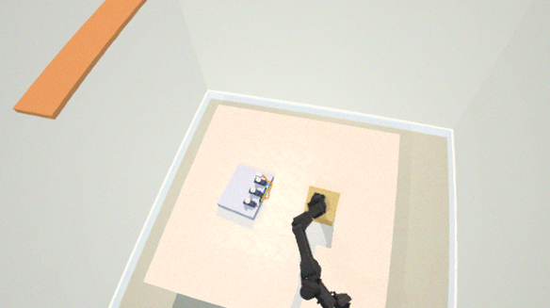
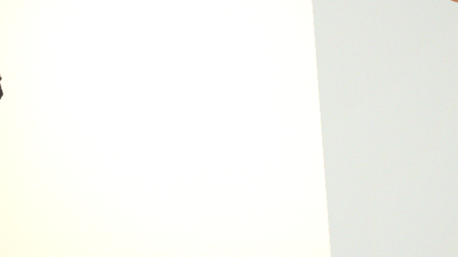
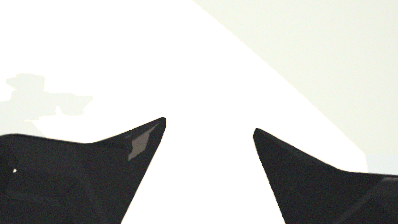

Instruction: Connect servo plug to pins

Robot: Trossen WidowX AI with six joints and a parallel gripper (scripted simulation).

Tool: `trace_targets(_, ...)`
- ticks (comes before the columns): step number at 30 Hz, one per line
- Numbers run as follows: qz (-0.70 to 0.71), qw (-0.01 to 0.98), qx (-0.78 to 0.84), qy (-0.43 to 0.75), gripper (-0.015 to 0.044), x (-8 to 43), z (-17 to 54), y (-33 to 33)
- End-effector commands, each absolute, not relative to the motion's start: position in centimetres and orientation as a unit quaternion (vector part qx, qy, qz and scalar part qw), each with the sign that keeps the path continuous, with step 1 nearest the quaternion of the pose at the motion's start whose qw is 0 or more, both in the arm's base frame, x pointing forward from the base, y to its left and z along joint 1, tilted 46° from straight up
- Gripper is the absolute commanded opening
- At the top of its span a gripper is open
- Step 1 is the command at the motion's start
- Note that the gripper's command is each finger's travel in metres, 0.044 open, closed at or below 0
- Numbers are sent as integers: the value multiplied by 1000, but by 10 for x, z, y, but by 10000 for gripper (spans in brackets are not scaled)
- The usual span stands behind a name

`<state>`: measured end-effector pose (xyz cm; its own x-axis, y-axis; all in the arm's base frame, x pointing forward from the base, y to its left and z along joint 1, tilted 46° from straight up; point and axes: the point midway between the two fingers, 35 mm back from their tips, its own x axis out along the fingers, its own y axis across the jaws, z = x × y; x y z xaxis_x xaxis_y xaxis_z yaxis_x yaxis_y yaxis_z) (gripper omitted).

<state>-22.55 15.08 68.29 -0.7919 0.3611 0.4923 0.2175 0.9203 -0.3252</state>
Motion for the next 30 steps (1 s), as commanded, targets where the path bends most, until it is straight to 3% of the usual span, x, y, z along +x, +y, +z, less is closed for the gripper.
trace_targets(1,127,283,-155,-938,374,-225,683,151)
trace_targets(11,174,298,-189,-920,115,-210,674,175)
trace_targets(30,277,355,-289,-845,115,-154,645,239)
